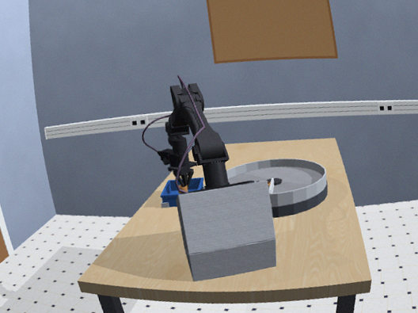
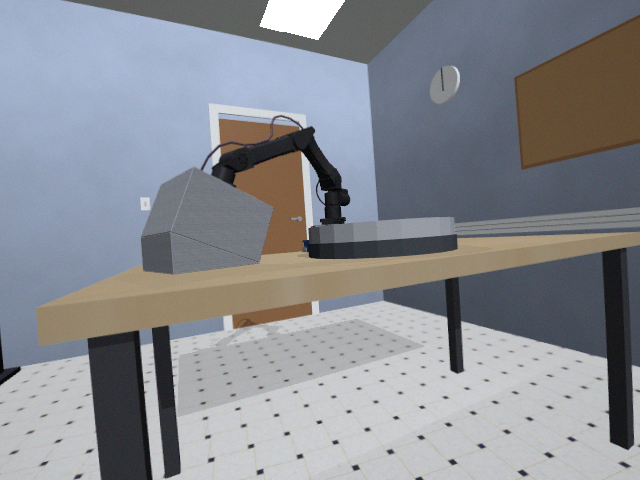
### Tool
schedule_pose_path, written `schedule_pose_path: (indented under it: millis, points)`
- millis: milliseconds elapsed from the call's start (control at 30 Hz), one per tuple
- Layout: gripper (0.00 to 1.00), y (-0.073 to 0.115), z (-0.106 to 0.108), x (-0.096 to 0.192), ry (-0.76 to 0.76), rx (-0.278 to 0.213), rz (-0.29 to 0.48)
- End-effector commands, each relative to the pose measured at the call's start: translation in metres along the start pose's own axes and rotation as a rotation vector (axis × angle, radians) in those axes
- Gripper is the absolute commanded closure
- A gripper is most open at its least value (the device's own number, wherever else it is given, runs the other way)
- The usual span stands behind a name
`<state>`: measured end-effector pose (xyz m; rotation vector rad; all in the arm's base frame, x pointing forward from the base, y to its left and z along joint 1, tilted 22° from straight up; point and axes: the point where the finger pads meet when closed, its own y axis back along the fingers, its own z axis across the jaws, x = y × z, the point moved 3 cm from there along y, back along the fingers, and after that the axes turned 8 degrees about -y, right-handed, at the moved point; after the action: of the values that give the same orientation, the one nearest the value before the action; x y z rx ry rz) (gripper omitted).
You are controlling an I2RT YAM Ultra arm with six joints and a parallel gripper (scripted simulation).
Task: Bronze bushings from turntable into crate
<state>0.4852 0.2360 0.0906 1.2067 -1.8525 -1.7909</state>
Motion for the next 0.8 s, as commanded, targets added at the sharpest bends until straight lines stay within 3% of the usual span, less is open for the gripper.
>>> schedule_pose_path:
  millis: [0,767]
  points:
    - [1.0,0.003,-0.006,-0.002,-0.006,-0.001,-0.018]
    - [1.0,-0.013,-0.004,0.006,-0.005,-0.012,0.006]
